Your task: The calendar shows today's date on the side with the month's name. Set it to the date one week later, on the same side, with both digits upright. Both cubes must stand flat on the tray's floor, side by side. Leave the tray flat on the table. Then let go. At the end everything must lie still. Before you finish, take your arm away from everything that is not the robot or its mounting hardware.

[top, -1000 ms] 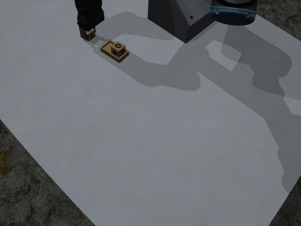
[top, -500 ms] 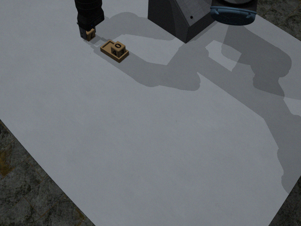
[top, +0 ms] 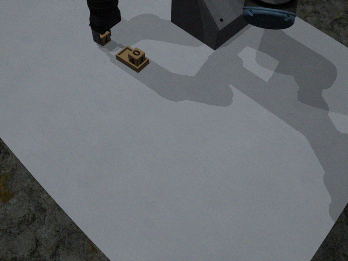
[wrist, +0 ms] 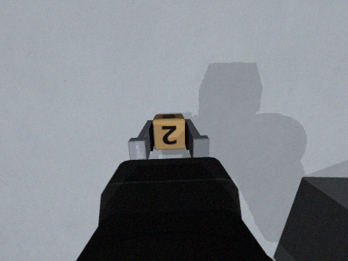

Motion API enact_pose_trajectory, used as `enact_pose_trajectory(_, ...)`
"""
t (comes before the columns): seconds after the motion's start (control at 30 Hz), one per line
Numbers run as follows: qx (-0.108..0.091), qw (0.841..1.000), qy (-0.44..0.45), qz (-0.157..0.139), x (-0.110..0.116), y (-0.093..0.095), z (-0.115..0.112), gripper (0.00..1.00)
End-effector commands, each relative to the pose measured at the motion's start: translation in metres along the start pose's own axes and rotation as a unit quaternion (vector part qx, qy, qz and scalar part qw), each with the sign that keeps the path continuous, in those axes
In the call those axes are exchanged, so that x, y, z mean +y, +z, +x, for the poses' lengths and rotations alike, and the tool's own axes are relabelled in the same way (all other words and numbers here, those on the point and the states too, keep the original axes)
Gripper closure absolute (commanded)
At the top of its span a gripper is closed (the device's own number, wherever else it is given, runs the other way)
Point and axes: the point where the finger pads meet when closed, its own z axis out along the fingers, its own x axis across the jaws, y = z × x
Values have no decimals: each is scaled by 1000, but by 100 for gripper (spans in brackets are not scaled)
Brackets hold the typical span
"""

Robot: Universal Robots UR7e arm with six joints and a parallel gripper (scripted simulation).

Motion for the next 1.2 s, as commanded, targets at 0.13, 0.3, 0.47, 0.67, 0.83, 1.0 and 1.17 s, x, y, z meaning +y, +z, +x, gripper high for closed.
enact_pose_trajectory(0.13,-3,1000,-1,4,-3,-43,-2,40)
enact_pose_trajectory(0.3,-3,1000,-1,4,-3,-73,-2,40)
enact_pose_trajectory(0.47,-2,1000,-1,4,-3,-92,-2,40)
enact_pose_trajectory(0.67,-2,1000,-1,4,-3,-95,-2,40)
enact_pose_trajectory(0.83,-2,1000,-1,3,-2,-95,-1,40)
enact_pose_trajectory(1.0,-1,1000,0,1,4,-93,0,40)
enact_pose_trajectory(1.17,-1,1000,-2,1,23,-96,-1,40)
